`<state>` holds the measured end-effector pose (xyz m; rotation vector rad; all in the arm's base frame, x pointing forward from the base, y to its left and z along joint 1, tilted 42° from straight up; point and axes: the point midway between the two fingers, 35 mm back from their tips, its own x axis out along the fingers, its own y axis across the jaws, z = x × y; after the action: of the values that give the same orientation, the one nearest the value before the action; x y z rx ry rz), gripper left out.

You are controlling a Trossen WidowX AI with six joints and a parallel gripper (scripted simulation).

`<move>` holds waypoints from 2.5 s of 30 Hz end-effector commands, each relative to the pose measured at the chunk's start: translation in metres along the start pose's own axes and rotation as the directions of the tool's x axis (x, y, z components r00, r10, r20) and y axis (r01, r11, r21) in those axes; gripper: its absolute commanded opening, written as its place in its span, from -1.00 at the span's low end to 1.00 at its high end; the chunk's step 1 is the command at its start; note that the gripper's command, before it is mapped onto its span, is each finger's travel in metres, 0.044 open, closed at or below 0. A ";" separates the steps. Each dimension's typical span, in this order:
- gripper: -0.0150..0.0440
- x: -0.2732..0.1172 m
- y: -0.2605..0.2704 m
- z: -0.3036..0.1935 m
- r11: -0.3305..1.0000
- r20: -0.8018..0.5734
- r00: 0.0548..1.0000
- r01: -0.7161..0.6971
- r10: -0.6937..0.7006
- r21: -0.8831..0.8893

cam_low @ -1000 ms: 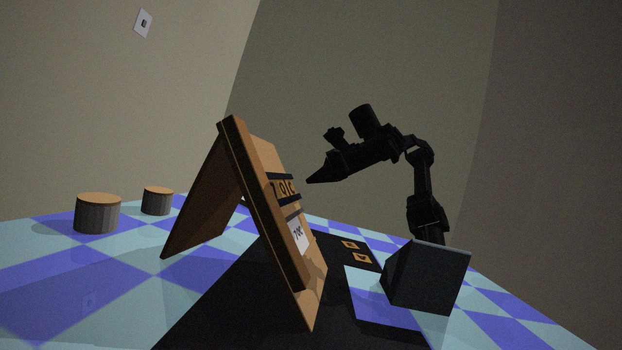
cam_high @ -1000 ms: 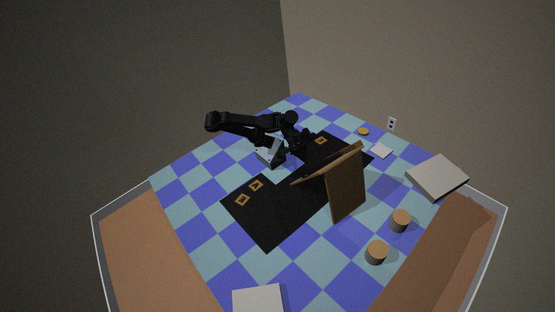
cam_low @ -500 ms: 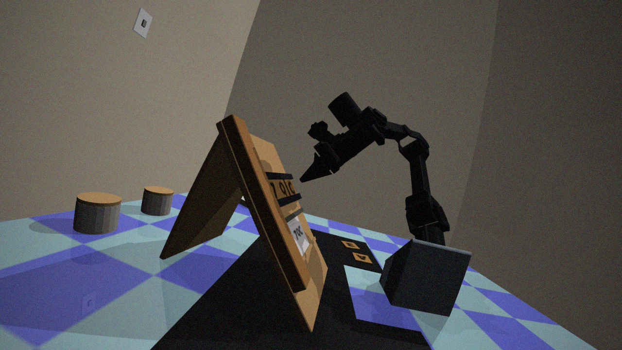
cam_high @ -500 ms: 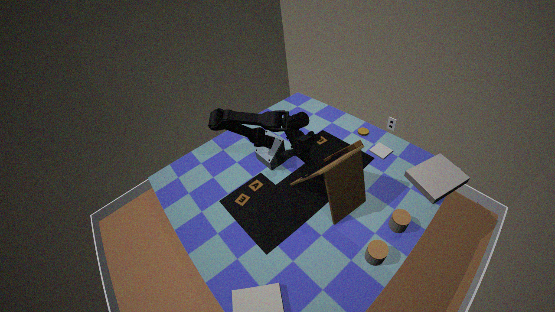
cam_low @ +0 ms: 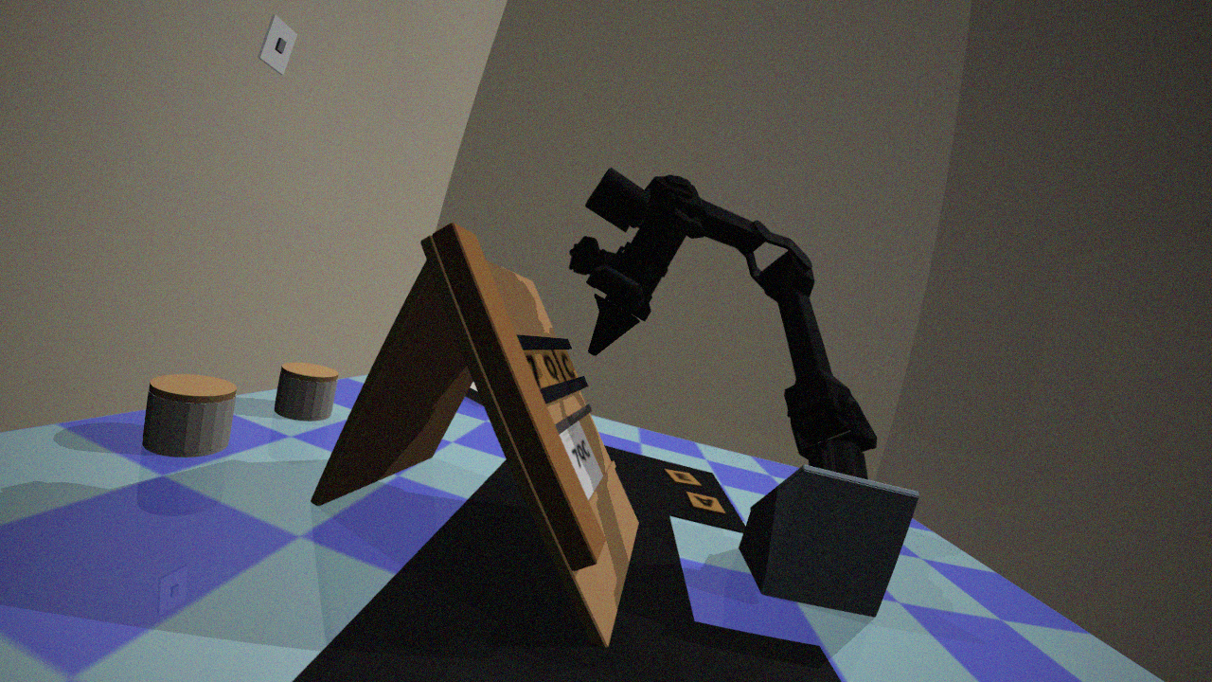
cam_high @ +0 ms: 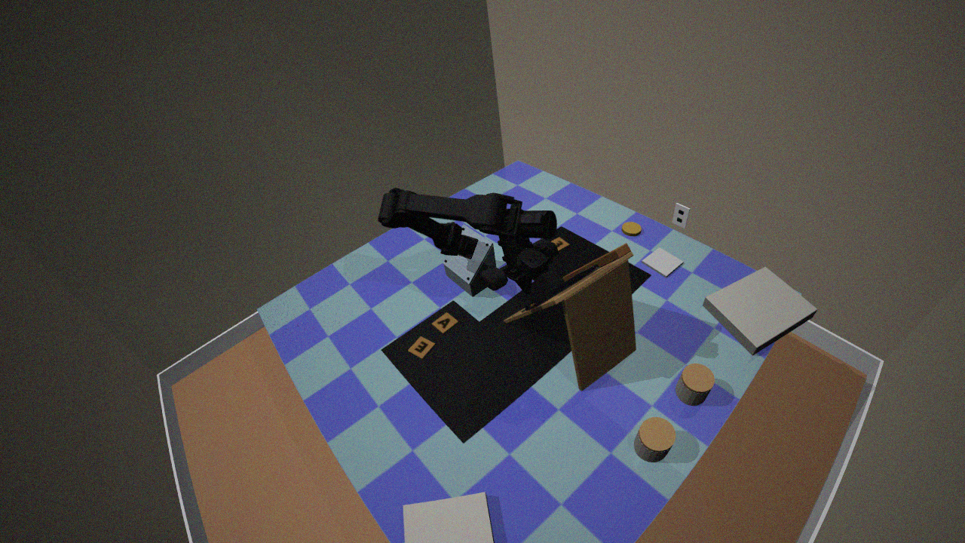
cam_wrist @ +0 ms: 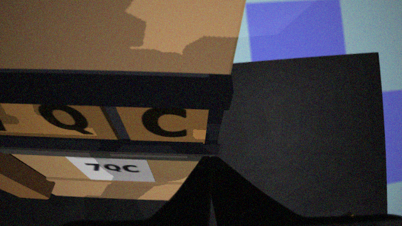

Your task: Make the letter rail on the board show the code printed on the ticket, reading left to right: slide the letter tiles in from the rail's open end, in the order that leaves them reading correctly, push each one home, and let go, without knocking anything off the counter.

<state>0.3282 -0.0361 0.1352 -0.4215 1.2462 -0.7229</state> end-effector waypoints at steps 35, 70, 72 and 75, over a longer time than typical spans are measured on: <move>-0.49 0.011 -0.006 0.008 1.000 -0.085 0.996 0.014 -0.013 0.015; -0.49 0.025 -0.007 0.019 1.000 -0.084 0.996 0.014 -0.013 0.015; -0.49 0.025 -0.007 0.019 1.000 -0.084 0.996 0.014 -0.013 0.015; -0.49 0.025 -0.007 0.018 1.000 -0.084 0.996 0.014 -0.013 0.015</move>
<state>0.3464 -0.0600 0.1284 -0.3849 1.3160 -0.7691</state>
